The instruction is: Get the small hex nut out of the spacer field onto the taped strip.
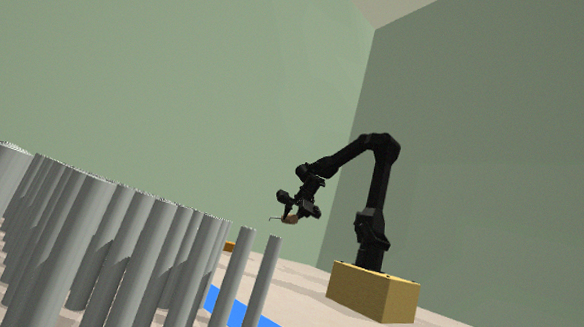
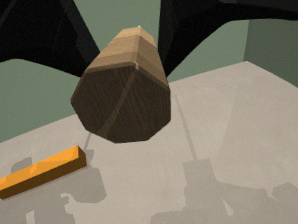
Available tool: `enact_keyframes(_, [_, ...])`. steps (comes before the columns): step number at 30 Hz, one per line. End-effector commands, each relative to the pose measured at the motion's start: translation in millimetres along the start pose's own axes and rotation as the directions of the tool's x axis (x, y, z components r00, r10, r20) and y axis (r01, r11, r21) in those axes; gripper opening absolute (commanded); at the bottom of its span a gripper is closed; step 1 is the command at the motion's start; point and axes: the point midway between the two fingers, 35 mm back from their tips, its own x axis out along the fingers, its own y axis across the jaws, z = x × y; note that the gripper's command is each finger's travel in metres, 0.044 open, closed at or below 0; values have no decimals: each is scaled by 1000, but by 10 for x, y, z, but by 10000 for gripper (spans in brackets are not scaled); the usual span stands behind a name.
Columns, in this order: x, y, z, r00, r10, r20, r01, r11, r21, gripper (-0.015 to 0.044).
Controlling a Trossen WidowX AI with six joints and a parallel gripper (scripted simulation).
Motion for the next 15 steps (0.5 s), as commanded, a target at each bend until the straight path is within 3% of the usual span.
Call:
enact_keyframes(1, [-19,-67,15,1000,-15,2,15,996,85,0])
enact_keyframes(15, [-148,-440,189,993,-111,33,83,879,469,0])
